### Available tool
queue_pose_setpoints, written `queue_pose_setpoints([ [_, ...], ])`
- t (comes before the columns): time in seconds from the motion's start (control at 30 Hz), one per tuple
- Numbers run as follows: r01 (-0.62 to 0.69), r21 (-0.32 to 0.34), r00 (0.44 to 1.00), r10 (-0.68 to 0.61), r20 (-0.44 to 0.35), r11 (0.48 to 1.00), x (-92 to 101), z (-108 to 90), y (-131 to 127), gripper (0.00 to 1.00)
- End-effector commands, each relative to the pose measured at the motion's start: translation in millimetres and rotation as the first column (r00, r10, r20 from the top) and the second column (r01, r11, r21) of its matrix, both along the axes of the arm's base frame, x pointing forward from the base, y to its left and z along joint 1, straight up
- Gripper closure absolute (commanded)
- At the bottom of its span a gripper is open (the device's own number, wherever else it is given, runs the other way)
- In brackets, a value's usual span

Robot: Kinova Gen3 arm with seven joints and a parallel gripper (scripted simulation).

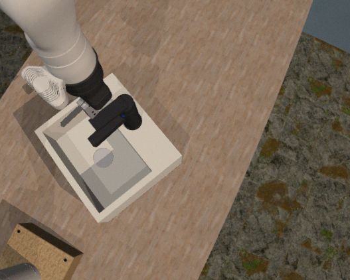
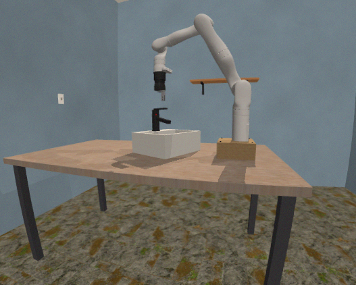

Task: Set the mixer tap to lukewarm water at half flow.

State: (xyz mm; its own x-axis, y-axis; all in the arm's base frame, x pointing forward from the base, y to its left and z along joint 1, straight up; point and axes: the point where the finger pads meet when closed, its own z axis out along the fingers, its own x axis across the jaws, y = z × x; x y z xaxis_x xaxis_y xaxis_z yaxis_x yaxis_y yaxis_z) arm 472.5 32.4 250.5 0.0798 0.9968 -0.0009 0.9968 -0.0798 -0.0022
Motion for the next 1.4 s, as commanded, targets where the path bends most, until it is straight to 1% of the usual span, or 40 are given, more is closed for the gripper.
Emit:
queue_pose_setpoints([
  [0.0,-0.051,0.001,0.999,0.051,-0.007,0.999,-4.0,1.1,-3,1.00],
  [0.07,-0.088,0.002,0.996,0.088,-0.008,0.996,-4.6,1.0,-4,1.00],
  [0.13,-0.088,0.002,0.996,0.088,-0.008,0.996,-4.6,1.0,-4,1.00],
  [0.33,-0.218,0.006,0.976,0.218,-0.010,0.976,-6.6,0.7,-7,1.00],
  [0.5,-0.345,0.011,0.939,0.345,-0.011,0.939,-8.1,0.6,-10,1.00],
  [0.63,-0.454,0.014,0.891,0.454,-0.011,0.891,-9.1,0.5,-13,1.00],
  [0.7,-0.454,0.014,0.891,0.454,-0.011,0.891,-9.1,0.5,-13,1.00],
  [0.83,-0.565,0.018,0.825,0.566,-0.009,0.825,-9.7,0.5,-16,1.00],
  [0.93,-0.648,0.021,0.762,0.648,-0.007,0.762,-9.8,0.7,-18,1.00],
  [1.07,-0.751,0.023,0.660,0.751,-0.004,0.660,-9.6,1.0,-20,1.00],
  [1.2,-0.842,0.025,0.538,0.843,0.000,0.538,-9.0,1.5,-22,1.00],
  [1.27,-0.842,0.025,0.538,0.843,0.000,0.538,-9.0,1.5,-22,1.00],
  [1.37,-0.900,0.025,0.436,0.900,0.003,0.436,-8.2,2.0,-24,1.00],
])
